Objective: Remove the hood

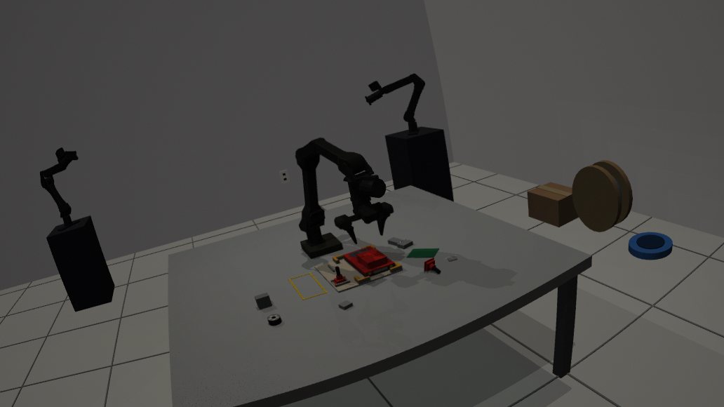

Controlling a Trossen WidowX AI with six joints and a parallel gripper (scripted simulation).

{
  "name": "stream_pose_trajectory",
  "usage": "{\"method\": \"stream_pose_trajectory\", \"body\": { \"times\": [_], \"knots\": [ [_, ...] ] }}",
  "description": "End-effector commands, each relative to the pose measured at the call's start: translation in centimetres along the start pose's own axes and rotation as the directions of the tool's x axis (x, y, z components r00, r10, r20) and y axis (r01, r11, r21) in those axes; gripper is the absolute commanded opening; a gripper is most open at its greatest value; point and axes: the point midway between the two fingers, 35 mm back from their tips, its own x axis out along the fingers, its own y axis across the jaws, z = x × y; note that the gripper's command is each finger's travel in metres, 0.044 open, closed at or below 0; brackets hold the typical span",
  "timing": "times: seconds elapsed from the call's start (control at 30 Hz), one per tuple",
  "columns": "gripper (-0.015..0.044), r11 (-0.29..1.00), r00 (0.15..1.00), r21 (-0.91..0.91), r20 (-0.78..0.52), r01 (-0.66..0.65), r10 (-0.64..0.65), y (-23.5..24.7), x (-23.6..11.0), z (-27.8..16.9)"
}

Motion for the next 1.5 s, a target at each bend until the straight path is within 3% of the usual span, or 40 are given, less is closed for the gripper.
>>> {"method": "stream_pose_trajectory", "body": {
  "times": [0.0,1.47],
  "knots": [
    [0.0440,1.000,1.000,-0.007,-0.009,0.012,-0.012,-0.3,0.4,-0.1],
    [0.0440,1.000,1.000,-0.007,-0.009,0.012,-0.012,-0.3,3.4,0.0]
  ]
}}
